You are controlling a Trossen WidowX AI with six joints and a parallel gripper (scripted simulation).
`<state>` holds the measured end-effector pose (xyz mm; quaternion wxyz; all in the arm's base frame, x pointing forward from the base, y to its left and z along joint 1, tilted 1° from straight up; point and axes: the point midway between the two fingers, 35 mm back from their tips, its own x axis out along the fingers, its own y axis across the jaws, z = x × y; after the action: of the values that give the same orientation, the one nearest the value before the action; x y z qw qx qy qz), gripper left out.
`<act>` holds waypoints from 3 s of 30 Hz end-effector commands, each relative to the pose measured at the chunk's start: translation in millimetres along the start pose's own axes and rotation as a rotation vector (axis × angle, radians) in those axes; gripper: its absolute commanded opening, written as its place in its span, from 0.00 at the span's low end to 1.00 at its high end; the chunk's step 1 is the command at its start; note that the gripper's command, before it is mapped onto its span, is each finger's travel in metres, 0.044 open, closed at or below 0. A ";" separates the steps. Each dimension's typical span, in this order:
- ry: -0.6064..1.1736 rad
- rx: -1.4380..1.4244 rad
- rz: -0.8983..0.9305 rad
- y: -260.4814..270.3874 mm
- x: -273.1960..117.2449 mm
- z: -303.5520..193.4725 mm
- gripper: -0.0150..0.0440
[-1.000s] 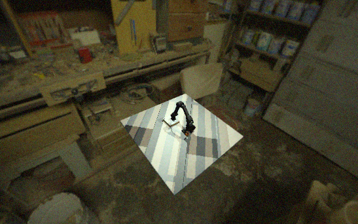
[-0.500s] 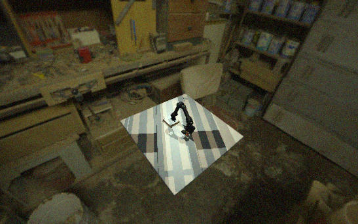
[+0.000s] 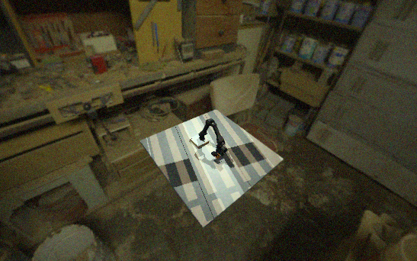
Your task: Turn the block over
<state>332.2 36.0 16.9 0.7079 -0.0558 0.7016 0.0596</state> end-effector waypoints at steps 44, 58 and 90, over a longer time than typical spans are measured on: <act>-0.428 0.008 0.003 0.3 -19.6 -1.8 0.25; -0.538 0.007 0.002 0.2 -16.6 -2.4 0.25; -0.999 0.008 0.000 0.2 13.6 -3.7 0.25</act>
<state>337.1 35.9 6.6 0.9529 -0.0229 0.2929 0.0751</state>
